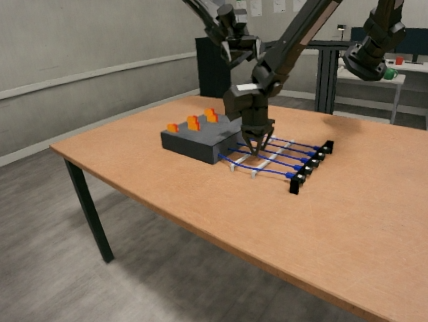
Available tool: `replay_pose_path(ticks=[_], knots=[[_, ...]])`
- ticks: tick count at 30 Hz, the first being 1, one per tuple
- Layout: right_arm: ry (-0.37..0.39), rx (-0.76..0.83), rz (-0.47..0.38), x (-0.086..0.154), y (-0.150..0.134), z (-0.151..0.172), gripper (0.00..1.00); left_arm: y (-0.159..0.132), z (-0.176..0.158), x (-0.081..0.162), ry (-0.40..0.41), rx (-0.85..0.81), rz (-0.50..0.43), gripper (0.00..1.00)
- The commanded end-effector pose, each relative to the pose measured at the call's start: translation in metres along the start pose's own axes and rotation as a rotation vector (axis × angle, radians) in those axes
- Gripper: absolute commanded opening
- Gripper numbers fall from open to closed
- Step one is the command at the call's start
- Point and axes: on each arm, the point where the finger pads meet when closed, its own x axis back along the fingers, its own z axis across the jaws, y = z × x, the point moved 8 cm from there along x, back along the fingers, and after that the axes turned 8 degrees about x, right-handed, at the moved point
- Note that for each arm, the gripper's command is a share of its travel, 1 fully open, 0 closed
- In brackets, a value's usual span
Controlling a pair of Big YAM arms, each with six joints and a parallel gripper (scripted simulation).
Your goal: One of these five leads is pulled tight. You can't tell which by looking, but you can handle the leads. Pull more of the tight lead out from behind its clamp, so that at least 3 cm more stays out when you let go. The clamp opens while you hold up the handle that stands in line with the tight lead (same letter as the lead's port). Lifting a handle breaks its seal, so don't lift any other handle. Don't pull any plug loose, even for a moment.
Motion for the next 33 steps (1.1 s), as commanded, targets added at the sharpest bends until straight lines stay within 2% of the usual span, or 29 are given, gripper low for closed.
replay_pose_path(ticks=[1, 4, 5, 7, 22, 25, 29, 33], knots=[[-0.006, -0.006, -0.013, -0.003, 0.007, -0.002, 1.00, 0.009, 0.003, 0.023, 0.047, 0.067, -0.047, 0.62], [-0.006, -0.006, -0.013, -0.003, 0.007, -0.002, 1.00, 0.003, -0.001, 0.039, 0.076, 0.237, -0.123, 0.96], [-0.006, -0.006, -0.013, -0.003, 0.007, -0.002, 1.00, 0.001, -0.002, 0.044, 0.085, 0.287, -0.154, 1.00], [-0.006, -0.006, -0.013, -0.003, 0.007, -0.002, 1.00, 0.001, -0.002, 0.044, 0.085, 0.287, -0.154, 1.00], [-0.006, -0.006, -0.013, -0.003, 0.007, -0.002, 1.00, -0.021, -0.035, 0.117, 0.202, 0.928, -0.565, 1.00], [-0.006, -0.006, -0.013, -0.003, 0.007, -0.002, 1.00, -0.020, -0.042, 0.115, 0.201, 0.949, -0.574, 1.00], [-0.006, -0.006, -0.013, -0.003, 0.007, -0.002, 1.00, -0.022, -0.048, 0.128, 0.232, 1.028, -0.638, 1.00], [-0.006, -0.006, -0.013, -0.003, 0.007, -0.002, 1.00, -0.022, -0.046, 0.133, 0.256, 1.010, -0.645, 1.00]])
